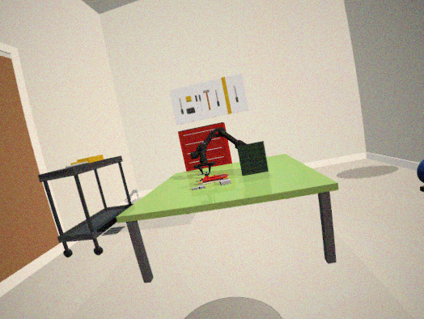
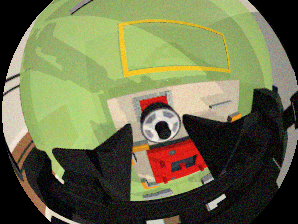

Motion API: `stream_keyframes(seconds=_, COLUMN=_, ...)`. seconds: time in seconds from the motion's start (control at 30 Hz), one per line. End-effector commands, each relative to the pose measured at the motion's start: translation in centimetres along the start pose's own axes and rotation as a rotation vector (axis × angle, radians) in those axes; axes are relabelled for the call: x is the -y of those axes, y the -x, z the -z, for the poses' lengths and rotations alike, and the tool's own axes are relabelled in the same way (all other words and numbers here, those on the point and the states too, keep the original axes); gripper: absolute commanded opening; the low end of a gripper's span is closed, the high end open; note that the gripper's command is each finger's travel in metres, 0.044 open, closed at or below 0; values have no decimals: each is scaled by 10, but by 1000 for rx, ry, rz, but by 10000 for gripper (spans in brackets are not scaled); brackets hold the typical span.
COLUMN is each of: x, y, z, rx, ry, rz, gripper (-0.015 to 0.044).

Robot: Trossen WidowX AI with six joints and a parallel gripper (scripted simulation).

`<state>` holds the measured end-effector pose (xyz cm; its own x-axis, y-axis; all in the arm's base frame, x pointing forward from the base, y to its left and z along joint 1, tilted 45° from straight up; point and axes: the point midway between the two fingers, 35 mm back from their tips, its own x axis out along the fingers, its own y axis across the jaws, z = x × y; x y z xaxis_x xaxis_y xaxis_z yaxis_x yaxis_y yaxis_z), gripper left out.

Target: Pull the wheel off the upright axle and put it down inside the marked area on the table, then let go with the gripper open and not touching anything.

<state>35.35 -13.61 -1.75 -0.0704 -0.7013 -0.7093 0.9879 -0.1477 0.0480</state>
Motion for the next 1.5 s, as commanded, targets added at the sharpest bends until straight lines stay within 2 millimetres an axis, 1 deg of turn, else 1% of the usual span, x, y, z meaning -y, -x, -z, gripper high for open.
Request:
stream_keyframes(seconds=0.0, x=0, y=0, z=0, rx=0, ry=0, rz=-1, gripper=215)
stream_keyframes(seconds=0.3, x=0, y=0, z=0, rx=0, ry=0, rz=-1, gripper=155)
stream_keyframes(seconds=0.5, x=0, y=1, z=0, rx=0, ry=0, rz=-1, gripper=0)
stream_keyframes(seconds=1.47, x=0, y=11, z=0, rx=0, ry=3, rz=1, gripper=0)
